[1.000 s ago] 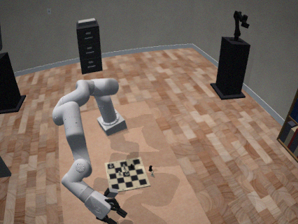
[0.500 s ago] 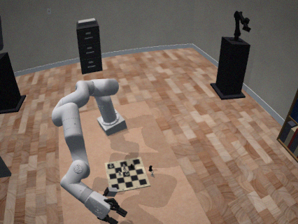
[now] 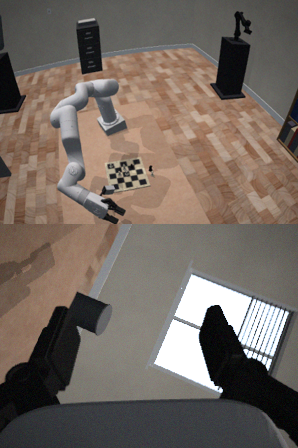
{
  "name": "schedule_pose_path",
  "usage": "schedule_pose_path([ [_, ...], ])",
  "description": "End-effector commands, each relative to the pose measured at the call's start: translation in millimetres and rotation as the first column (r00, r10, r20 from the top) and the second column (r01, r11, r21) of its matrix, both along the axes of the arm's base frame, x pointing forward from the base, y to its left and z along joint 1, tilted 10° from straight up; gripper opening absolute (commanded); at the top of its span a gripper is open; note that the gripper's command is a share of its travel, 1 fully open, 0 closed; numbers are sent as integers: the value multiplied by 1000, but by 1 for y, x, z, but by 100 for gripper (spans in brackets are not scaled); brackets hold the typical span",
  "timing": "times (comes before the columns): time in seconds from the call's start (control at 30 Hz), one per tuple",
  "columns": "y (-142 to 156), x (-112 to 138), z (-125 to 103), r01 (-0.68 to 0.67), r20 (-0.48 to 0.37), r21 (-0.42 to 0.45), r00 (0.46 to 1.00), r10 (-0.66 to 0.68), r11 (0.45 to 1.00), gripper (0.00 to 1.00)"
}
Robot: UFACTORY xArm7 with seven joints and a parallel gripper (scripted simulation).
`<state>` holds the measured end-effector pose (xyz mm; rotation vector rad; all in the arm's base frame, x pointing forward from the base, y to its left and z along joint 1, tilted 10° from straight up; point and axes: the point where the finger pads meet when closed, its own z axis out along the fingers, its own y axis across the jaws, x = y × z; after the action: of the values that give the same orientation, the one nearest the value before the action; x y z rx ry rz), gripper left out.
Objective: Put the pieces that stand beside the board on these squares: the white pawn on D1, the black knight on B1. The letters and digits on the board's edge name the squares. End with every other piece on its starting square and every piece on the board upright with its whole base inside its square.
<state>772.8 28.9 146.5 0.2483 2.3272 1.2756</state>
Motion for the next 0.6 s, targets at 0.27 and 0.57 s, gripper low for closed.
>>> schedule_pose_path([
  [0.27,-2,-6,4,-21,-54,60,998,24,998,100],
  [0.57,-5,-14,4,-37,-114,116,992,50,993,100],
])
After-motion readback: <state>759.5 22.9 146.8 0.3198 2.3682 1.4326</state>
